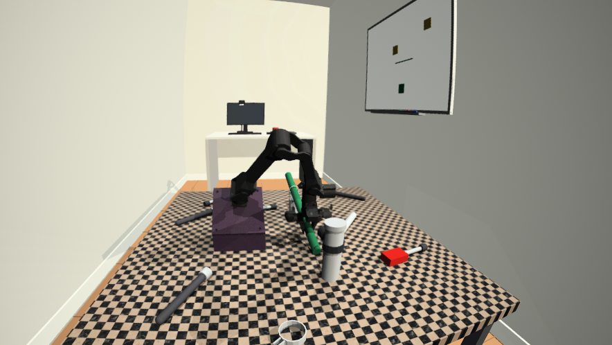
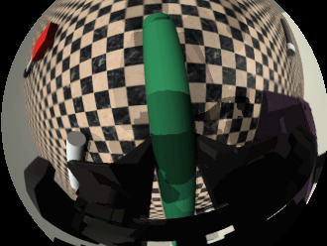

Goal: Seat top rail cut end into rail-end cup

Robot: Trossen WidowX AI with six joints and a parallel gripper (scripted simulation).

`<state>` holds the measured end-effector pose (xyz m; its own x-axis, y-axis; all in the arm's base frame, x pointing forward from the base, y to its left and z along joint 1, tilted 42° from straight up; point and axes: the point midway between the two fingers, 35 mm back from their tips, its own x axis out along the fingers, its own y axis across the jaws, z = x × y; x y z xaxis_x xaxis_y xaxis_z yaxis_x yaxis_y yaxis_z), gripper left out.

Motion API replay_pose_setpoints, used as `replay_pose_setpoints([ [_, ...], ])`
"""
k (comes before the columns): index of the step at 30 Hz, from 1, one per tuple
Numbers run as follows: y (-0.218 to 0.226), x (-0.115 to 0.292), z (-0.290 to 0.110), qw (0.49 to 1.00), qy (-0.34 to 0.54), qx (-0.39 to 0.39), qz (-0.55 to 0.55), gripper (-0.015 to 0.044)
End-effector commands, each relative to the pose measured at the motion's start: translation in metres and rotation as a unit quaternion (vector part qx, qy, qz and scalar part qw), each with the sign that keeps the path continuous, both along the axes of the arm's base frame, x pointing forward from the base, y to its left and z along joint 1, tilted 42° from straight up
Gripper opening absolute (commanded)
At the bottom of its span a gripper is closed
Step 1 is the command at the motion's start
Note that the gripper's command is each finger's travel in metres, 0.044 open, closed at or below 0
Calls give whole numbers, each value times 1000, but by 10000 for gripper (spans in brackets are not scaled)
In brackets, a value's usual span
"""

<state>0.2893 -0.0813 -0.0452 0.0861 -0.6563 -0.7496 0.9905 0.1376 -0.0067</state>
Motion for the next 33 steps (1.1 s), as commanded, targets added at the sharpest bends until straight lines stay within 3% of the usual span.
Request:
replay_pose_setpoints([
  [1,0,-1,0,1000,3,-2,2,85],
  [5,2,0,3,1000,3,-2,2,0],
  [12,9,-1,11,1000,4,-20,-2,0],
  [25,38,-3,59,992,-14,-126,2,0],
  [33,40,-3,62,991,-16,-132,3,0],
])
